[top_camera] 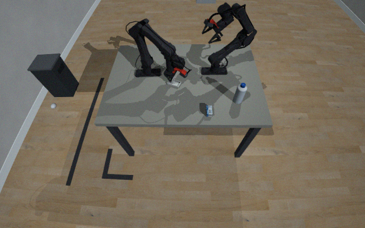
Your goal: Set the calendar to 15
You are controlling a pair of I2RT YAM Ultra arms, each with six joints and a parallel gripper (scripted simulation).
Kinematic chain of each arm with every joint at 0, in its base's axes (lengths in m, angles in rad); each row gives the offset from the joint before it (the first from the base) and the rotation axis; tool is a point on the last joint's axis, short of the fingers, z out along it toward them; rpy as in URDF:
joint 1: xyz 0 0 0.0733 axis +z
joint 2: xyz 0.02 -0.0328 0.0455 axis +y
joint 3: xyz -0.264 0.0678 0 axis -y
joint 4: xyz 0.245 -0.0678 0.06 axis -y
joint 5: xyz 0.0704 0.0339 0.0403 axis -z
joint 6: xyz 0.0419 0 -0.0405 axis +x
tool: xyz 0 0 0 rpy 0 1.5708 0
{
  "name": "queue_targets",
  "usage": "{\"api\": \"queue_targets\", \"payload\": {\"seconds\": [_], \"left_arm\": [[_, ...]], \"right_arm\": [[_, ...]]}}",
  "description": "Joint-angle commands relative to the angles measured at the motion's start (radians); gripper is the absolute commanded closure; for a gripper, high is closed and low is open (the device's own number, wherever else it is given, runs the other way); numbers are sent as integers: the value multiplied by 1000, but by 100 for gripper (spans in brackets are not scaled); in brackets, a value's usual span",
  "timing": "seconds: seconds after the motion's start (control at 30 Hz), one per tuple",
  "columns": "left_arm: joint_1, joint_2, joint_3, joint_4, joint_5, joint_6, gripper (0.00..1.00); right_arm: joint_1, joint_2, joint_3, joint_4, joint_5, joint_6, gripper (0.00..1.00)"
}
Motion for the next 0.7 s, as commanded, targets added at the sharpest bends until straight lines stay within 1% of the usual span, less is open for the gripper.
{"api": "queue_targets", "payload": {"seconds": [0.0,0.13,0.27,0.37,0.67], "left_arm": [[-2,9,11,-9,2,2,0],[-2,9,11,-9,2,2,0],[-2,9,11,-9,2,2,0],[-2,9,11,-9,2,2,0],[-2,9,11,-9,2,2,0]], "right_arm": [[7,-6,4,18,-4,7,65],[0,-26,-16,15,-4,12,65],[4,9,-1,41,-4,14,65],[7,-16,-39,78,-4,13,65],[10,18,-98,158,-4,16,65]]}}
